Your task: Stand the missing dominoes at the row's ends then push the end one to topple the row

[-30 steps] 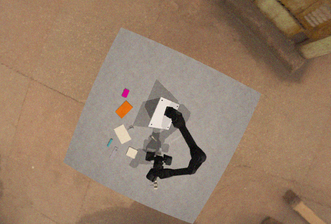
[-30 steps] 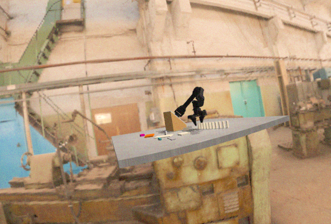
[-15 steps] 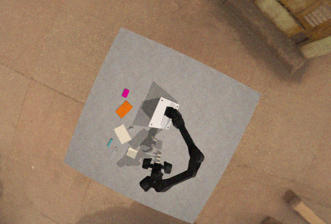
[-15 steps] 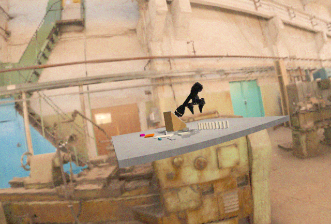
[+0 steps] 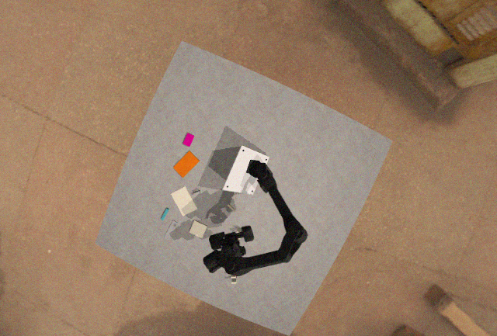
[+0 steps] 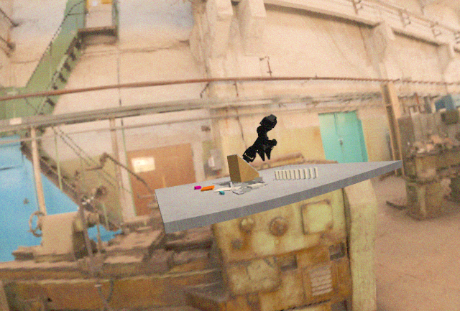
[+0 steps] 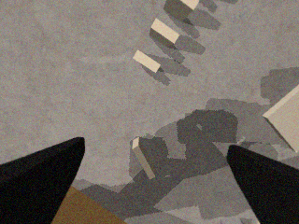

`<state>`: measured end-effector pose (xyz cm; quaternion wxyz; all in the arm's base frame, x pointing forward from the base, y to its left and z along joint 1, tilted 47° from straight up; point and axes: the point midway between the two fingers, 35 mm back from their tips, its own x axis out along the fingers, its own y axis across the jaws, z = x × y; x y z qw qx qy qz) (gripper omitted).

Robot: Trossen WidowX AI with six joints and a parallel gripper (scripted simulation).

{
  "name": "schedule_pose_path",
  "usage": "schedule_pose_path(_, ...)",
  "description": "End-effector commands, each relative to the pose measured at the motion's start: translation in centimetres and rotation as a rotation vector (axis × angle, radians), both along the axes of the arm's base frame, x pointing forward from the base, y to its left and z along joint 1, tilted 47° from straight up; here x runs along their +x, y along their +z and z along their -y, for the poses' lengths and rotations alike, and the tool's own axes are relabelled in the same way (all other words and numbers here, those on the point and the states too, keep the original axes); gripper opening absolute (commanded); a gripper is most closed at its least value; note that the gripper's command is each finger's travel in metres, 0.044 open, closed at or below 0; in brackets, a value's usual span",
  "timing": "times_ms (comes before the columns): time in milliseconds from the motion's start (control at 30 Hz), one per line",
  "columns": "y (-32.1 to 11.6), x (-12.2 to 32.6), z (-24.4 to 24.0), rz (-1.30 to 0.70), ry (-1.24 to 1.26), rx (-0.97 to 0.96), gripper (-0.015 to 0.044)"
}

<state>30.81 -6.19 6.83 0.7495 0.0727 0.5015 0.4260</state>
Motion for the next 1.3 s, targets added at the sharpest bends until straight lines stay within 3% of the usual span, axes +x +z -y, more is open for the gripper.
schedule_pose_path(0,-3.8,-3.7,-1.0,0.244,0.253,-0.046,0.044)
schedule_pose_path(133,-5.3,-5.5,-1.6,0.354,0.359,-0.064,0.044)
schedule_pose_path(400,-5.3,-5.3,-1.8,0.354,0.359,-0.064,0.044)
schedule_pose_path(700,-9.5,-4.5,-6.3,0.356,0.359,-0.061,0.044)
schedule_pose_path(1267,-10.5,-4.2,-7.6,0.356,0.358,-0.06,0.044)
